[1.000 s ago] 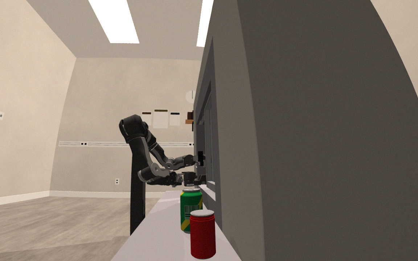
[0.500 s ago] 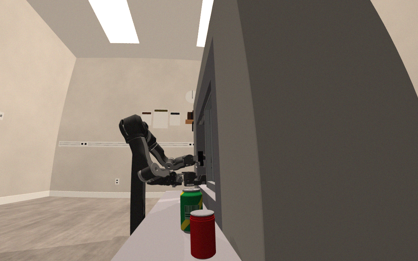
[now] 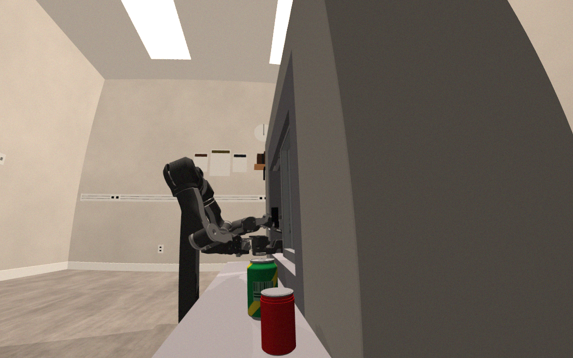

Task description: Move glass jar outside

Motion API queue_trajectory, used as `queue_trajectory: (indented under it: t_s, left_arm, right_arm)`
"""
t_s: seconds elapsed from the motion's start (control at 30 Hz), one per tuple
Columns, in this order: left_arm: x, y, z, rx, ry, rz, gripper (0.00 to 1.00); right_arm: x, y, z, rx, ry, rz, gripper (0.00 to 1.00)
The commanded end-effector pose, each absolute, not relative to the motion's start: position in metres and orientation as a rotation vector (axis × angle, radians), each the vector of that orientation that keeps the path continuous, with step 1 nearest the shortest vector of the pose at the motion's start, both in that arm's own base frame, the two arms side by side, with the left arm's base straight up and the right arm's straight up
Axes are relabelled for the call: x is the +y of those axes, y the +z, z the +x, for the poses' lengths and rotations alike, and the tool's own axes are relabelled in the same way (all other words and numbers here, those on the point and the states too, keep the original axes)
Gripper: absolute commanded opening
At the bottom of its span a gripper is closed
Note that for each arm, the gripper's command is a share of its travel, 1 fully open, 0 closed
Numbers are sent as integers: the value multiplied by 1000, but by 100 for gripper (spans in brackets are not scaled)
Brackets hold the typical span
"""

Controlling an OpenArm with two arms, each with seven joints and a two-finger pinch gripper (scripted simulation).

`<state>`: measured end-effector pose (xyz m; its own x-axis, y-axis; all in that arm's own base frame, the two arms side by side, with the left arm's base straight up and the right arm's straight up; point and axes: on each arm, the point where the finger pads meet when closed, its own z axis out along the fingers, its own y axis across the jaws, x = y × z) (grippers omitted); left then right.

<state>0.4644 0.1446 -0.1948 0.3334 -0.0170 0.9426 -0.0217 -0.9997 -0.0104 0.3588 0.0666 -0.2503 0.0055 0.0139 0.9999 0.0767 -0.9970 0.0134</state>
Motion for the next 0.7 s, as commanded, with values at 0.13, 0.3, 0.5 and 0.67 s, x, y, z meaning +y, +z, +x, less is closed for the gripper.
queue_trajectory:
  t_s: [0.13, 0.3, 0.5, 0.67]
  left_arm:
    - [145, -193, 456, -34, 1857, 2531, 100]
    - [145, -192, 443, -30, 1917, 2489, 100]
    - [146, -192, 427, -25, 1987, 2436, 100]
    - [146, -192, 419, -23, 2021, 2409, 100]
  right_arm:
    - [66, -248, 360, -96, -2187, -2192, 0]
    - [64, -248, 361, -89, -2190, -2197, 0]
    - [62, -248, 363, -79, -2192, -2203, 0]
    - [61, -248, 364, -75, -2193, -2206, 0]
